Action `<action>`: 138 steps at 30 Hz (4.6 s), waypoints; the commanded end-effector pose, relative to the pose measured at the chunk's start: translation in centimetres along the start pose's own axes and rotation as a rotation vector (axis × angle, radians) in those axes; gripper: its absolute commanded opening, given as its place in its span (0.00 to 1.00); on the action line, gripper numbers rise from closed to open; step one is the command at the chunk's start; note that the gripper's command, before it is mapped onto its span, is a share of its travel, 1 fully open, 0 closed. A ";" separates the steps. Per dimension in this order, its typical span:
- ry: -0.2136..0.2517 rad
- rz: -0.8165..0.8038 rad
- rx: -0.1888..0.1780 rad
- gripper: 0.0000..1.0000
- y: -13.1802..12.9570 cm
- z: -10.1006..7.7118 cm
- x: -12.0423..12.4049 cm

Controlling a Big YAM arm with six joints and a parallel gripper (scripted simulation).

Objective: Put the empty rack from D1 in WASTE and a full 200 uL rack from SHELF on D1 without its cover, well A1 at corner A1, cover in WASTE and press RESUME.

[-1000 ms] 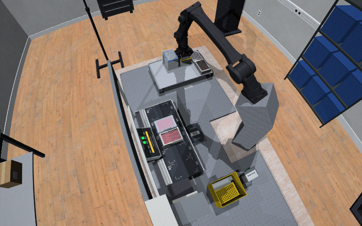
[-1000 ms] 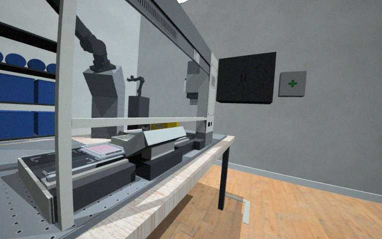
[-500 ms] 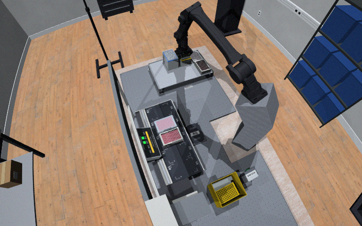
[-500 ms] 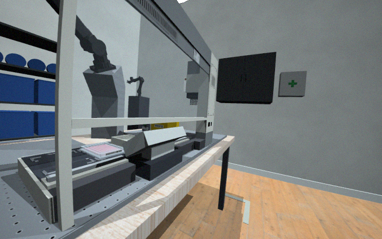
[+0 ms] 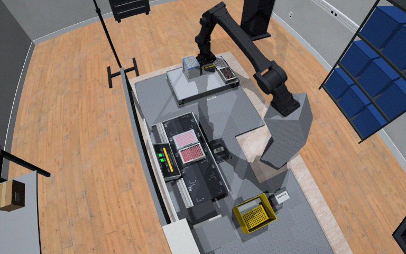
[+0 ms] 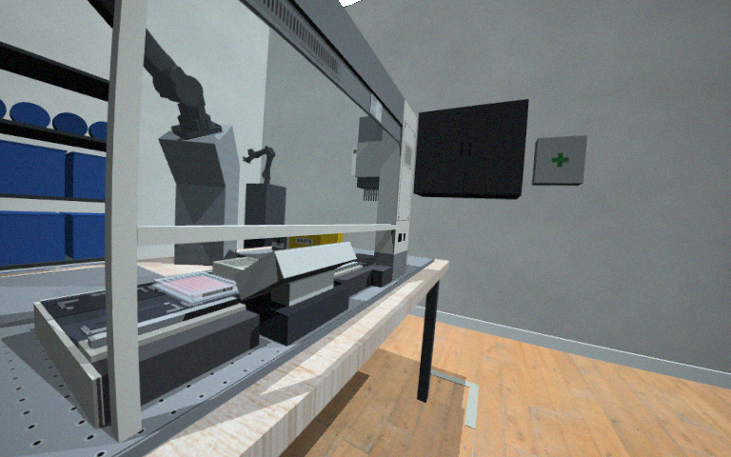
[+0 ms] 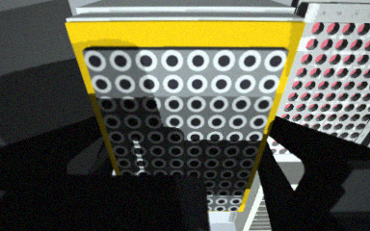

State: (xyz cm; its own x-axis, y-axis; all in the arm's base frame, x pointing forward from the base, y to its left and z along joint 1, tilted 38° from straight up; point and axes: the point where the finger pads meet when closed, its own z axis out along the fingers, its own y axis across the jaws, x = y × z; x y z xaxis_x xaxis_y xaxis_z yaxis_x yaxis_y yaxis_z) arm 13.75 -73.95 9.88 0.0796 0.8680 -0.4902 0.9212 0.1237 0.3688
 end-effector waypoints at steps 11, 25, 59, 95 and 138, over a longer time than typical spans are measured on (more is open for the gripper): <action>-0.042 -0.007 -0.001 0.00 0.6 -3.1 -1.7; -0.053 -0.010 0.003 0.00 -0.1 -5.6 -2.2; -0.054 -0.011 0.003 0.00 0.0 -10.6 -2.0; -0.051 -0.011 0.005 0.00 0.0 -15.8 -1.6; -0.059 -0.015 0.005 0.00 0.2 -22.2 -1.6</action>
State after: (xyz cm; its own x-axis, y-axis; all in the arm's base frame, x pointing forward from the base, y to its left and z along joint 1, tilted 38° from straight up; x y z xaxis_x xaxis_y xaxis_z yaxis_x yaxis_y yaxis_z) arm 6.94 -64.96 24.95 0.0825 0.8625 -0.4992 0.9205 0.1261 0.3698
